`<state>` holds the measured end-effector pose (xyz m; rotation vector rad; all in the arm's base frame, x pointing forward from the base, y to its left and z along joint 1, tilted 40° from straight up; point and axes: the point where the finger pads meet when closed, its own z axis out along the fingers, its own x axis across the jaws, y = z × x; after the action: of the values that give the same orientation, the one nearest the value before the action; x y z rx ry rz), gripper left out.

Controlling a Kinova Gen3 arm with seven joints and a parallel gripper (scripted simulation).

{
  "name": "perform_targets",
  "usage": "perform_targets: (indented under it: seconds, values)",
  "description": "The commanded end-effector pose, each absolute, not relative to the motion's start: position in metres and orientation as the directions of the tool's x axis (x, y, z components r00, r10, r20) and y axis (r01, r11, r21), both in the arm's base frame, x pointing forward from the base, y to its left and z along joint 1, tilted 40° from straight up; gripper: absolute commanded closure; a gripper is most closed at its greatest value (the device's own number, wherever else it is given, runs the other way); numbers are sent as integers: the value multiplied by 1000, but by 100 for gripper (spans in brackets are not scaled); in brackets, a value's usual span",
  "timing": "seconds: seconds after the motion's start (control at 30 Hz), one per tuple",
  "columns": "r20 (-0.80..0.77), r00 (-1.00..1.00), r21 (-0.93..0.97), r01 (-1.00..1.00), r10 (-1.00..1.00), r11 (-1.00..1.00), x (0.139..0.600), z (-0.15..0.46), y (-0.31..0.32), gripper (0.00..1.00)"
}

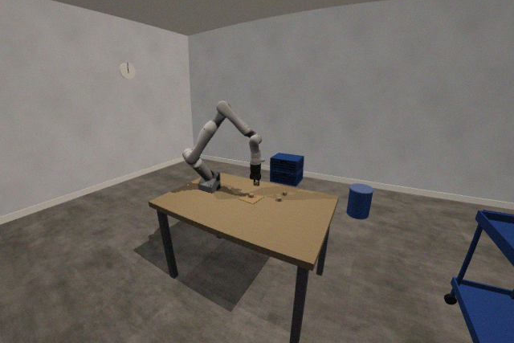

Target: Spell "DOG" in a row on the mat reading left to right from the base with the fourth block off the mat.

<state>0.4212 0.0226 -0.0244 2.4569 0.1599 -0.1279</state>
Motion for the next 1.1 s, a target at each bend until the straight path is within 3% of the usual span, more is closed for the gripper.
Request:
perform_targets:
  seconds: [0.0,0.23,1.07]
  values:
    - [-106,992,633,120,68,-765,405,-26,33,51]
    - [-38,999,645,23,-1,-764,391,-27,36,51]
    - [-33,999,645,17,-6,-764,390,-33,32,51]
